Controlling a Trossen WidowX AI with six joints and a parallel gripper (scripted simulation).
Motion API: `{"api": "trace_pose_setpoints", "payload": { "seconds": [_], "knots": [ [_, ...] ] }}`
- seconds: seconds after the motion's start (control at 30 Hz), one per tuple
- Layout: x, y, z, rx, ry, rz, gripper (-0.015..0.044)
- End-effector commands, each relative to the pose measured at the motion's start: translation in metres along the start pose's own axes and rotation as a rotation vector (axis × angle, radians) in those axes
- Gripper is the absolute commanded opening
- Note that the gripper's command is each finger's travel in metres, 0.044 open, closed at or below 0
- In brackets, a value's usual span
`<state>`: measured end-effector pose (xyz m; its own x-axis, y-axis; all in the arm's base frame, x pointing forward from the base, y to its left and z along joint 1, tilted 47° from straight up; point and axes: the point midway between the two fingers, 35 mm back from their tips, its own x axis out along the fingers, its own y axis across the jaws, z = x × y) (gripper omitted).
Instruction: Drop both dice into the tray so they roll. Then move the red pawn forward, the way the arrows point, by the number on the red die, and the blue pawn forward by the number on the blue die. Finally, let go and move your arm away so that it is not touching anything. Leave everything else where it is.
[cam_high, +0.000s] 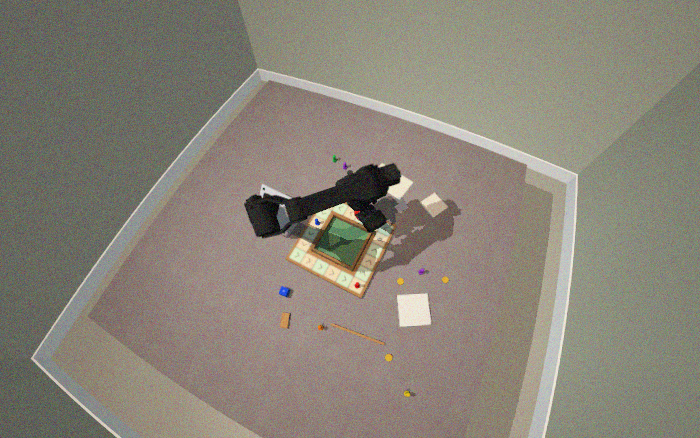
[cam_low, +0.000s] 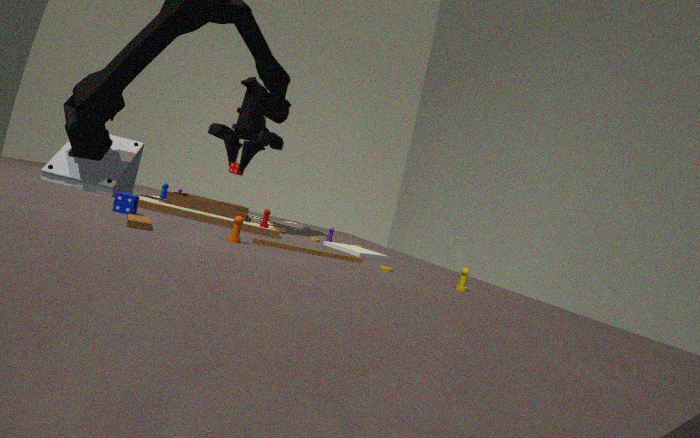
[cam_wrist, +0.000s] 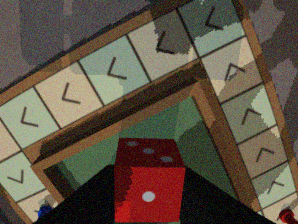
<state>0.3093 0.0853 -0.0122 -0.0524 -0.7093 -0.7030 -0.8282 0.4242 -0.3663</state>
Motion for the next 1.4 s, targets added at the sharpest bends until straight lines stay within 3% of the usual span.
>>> {"api": "trace_pose_setpoints", "payload": {
  "seconds": [0.0, 0.53, 0.73, 1.37],
  "knots": [
    [0.005, -0.004, -0.014, -0.107, 0.004, -0.003, 0.0],
    [0.025, -0.012, -0.073, -0.558, 0.024, -0.006, 0.0],
    [0.027, -0.012, -0.076, -0.576, 0.009, 0.009, 0.0],
    [0.039, -0.001, -0.078, -0.555, -0.571, 0.26, 0.0]
  ]
}}
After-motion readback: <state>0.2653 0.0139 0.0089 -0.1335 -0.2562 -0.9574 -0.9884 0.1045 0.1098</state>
